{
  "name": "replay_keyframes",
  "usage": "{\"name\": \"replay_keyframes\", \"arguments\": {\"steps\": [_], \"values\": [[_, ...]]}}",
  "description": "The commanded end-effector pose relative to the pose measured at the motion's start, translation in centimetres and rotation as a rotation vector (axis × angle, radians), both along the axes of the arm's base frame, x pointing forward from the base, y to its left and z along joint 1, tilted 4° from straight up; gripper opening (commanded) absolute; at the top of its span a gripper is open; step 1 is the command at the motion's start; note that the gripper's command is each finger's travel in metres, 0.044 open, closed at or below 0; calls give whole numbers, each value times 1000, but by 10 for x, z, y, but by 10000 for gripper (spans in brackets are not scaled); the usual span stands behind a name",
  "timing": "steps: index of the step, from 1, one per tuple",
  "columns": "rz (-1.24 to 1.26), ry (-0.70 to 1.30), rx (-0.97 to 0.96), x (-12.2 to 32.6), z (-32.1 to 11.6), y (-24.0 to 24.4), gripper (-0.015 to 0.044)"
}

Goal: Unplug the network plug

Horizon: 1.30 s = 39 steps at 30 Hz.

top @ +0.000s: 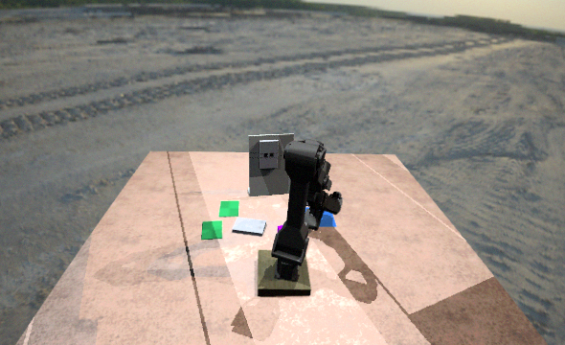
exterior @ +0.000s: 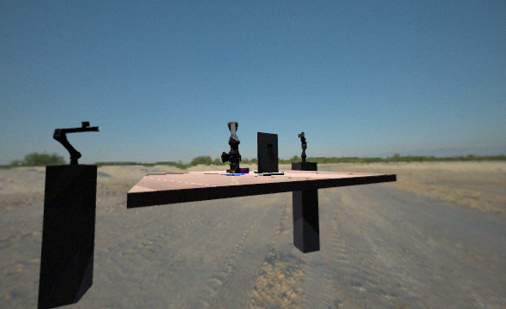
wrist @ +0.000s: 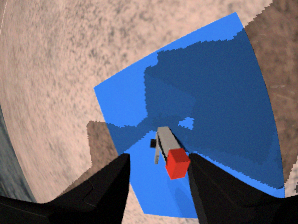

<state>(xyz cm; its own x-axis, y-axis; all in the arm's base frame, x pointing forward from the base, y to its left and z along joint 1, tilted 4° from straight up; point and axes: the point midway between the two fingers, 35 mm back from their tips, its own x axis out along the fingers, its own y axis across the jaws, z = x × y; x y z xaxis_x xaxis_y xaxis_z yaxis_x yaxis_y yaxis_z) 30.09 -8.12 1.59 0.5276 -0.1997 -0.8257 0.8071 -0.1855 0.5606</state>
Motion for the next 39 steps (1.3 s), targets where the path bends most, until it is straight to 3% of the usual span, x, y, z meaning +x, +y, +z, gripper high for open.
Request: {"name": "replay_keyframes", "arguments": {"steps": [1,39], "values": [[0,-2,0,-1,4,1,156],[3,-2,0,-5,51,6,156]]}}
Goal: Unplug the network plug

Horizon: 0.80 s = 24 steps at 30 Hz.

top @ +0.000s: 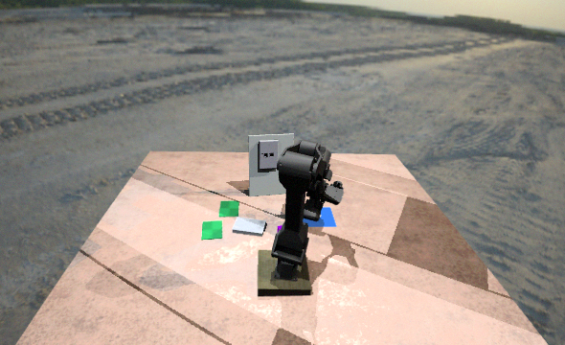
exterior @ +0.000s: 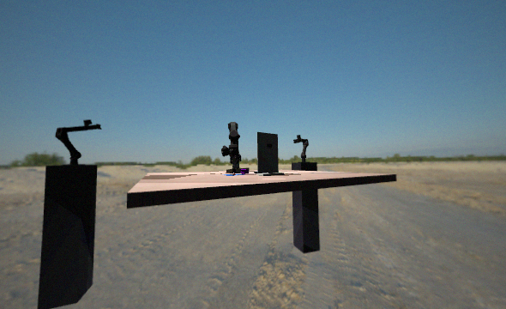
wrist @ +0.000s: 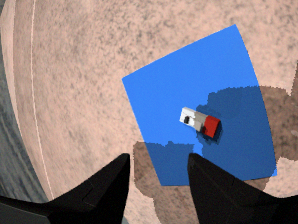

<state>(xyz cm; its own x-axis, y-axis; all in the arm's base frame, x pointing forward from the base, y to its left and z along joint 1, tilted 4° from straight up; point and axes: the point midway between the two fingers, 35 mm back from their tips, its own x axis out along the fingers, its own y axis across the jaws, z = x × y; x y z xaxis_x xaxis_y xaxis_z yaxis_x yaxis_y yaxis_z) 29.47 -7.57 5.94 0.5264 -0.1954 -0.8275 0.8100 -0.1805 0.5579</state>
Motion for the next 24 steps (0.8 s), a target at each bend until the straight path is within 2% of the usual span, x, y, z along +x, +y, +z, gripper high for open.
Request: {"name": "replay_keyframes", "arguments": {"steps": [1,24], "values": [[-4,-5,-1,1,9,0,156],[-4,-5,-1,-2,50,4,156]]}}
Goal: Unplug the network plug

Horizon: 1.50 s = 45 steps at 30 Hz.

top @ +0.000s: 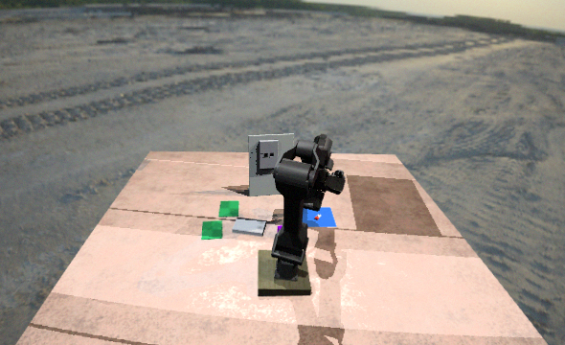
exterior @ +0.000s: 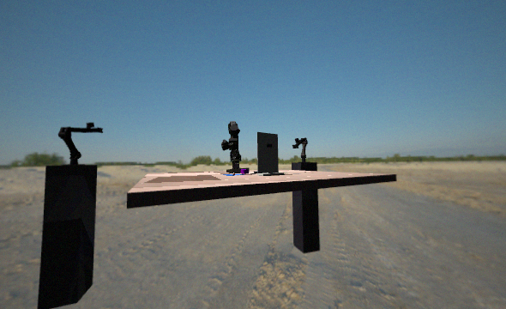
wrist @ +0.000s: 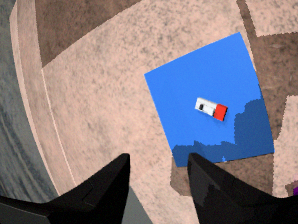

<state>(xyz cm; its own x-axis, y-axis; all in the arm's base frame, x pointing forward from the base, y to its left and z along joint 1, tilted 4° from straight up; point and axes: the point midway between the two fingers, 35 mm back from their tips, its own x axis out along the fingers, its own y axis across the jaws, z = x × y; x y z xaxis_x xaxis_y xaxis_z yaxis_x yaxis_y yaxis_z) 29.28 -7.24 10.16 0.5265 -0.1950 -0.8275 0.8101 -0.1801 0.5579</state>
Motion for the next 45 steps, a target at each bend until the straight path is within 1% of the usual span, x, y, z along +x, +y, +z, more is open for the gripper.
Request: {"name": "replay_keyframes", "arguments": {"steps": [1,6,8,25,44,45], "values": [[-4,-5,-1,-1,9,1,156],[-4,-5,-1,-3,18,2,156],[0,0,0,-1,13,1,156],[-1,-4,-2,5,65,3,156],[-4,-5,0,0,119,7,156],[-4,-5,0,0,119,7,182]]}}
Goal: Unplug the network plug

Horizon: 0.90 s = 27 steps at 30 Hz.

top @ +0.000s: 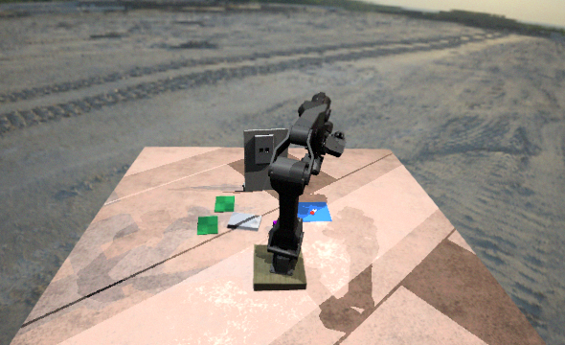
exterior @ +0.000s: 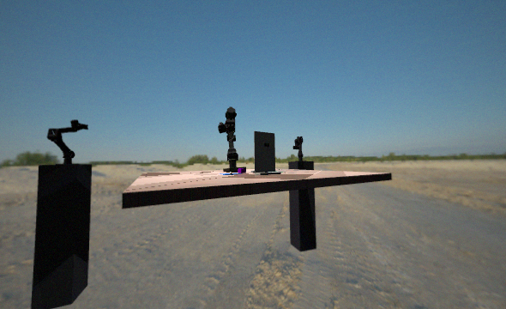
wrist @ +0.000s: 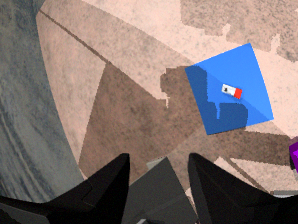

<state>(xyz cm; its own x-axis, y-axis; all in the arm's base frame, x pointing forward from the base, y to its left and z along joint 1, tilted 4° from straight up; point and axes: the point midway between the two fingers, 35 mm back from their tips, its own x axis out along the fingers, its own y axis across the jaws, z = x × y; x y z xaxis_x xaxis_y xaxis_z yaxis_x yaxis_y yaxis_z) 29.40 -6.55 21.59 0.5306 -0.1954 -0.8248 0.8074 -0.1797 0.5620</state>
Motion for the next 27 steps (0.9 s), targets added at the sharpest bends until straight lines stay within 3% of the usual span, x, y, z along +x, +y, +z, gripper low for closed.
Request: {"name": "replay_keyframes", "arguments": {"steps": [1,10,27], "values": [[-4,0,0,-1,5,1,209],[-4,0,0,-1,5,1,440],[-4,0,0,-1,5,1,440]]}}
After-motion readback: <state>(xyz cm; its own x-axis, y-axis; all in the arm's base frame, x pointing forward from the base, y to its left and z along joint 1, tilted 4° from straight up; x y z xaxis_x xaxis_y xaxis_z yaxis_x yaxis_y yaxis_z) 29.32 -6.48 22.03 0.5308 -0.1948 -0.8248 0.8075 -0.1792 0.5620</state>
